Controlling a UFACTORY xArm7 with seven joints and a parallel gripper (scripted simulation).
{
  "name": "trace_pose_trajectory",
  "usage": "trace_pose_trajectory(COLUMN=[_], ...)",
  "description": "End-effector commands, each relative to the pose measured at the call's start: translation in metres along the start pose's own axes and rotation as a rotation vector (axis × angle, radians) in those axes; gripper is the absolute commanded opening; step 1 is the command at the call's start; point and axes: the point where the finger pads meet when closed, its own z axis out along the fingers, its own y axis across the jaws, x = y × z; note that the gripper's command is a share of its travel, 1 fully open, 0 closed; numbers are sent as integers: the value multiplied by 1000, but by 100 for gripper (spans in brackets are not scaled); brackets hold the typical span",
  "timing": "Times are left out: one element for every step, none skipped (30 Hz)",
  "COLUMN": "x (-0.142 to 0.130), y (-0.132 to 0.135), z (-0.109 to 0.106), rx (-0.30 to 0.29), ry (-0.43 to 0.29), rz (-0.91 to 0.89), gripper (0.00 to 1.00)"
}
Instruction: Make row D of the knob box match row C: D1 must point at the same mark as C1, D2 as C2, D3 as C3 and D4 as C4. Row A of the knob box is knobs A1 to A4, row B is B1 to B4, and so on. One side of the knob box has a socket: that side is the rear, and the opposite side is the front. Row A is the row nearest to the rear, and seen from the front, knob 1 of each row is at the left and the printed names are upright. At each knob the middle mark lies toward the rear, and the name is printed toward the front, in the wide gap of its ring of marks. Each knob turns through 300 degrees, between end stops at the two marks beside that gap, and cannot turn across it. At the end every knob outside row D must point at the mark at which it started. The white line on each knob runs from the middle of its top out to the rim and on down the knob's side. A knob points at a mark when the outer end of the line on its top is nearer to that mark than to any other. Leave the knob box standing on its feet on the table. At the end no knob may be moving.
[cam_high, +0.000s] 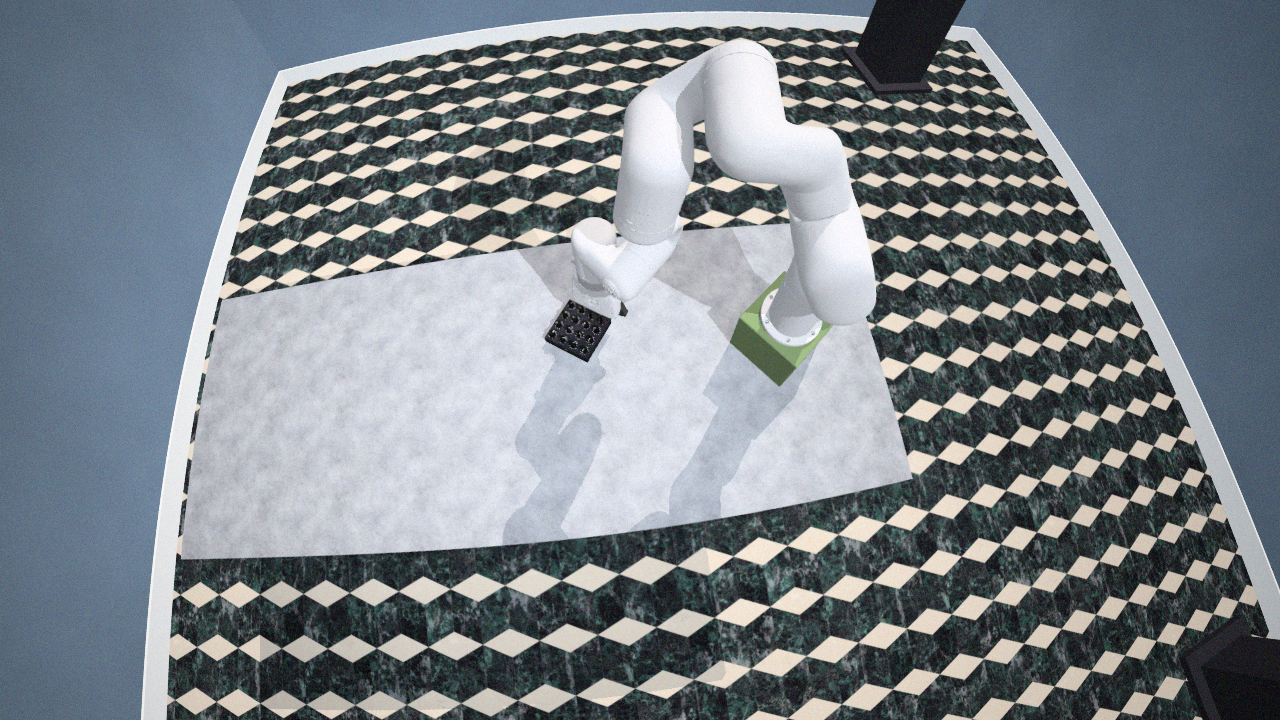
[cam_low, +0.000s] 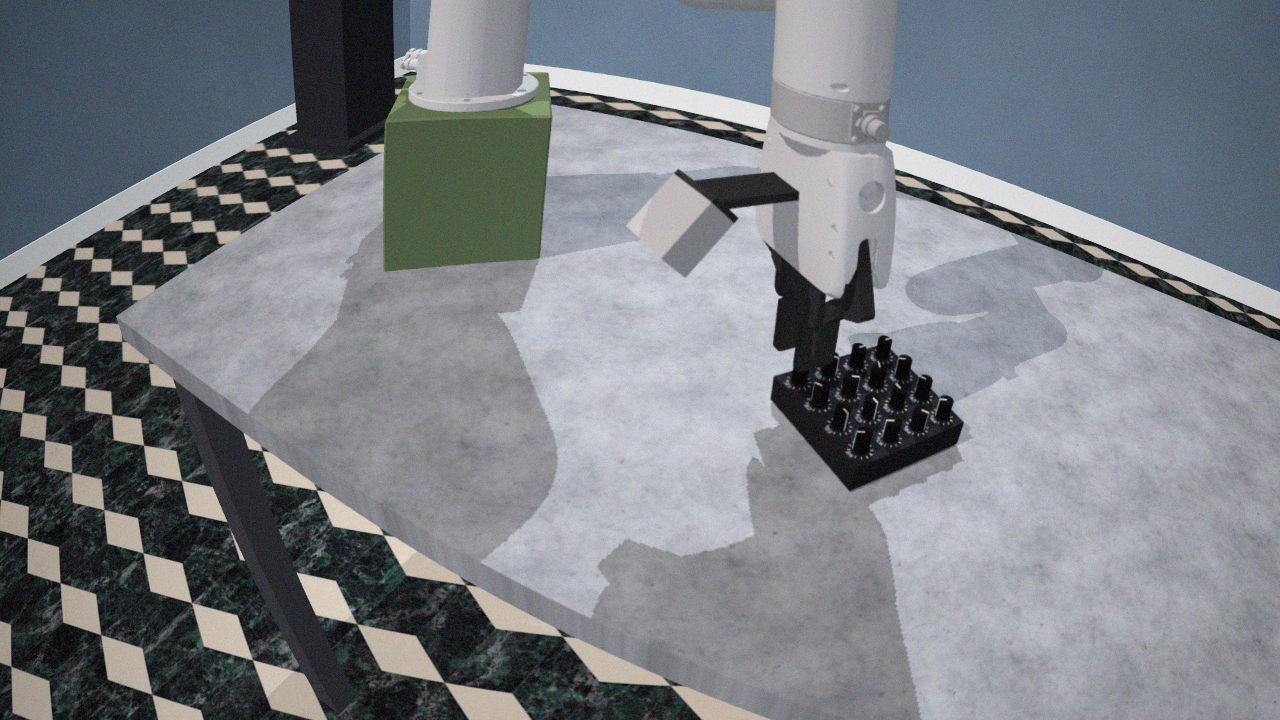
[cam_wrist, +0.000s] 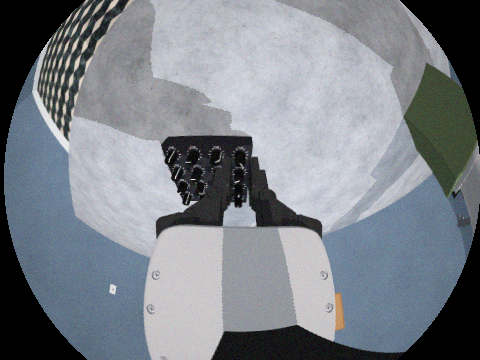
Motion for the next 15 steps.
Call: trace_pose_trajectory(x=[0, 0, 0, 0, 0, 0, 0, 0, 0, 0, 0, 0, 0, 0, 0], y=[-1, -1, -1, -1, -1, -1, -1, -1, -1, -1, -1, -1, -1, -1, -1], z=[1, 1, 2, 2, 2, 2, 2, 2, 2, 2, 2, 2, 2, 2, 2], rx=[3, 3, 3, 3, 3, 3, 3, 3, 3, 3, 3, 3, 3, 3, 3], ry=[-1, -1, -1, -1, -1, -1, -1, -1, -1, -1, -1, -1, -1, -1, -1], rz=[0, 0, 0, 0, 0, 0, 0, 0, 0, 0, 0, 0, 0, 0, 0], gripper=[19, 19, 19, 19, 19, 19, 19, 19, 19, 19, 19, 19, 19, 19, 19])
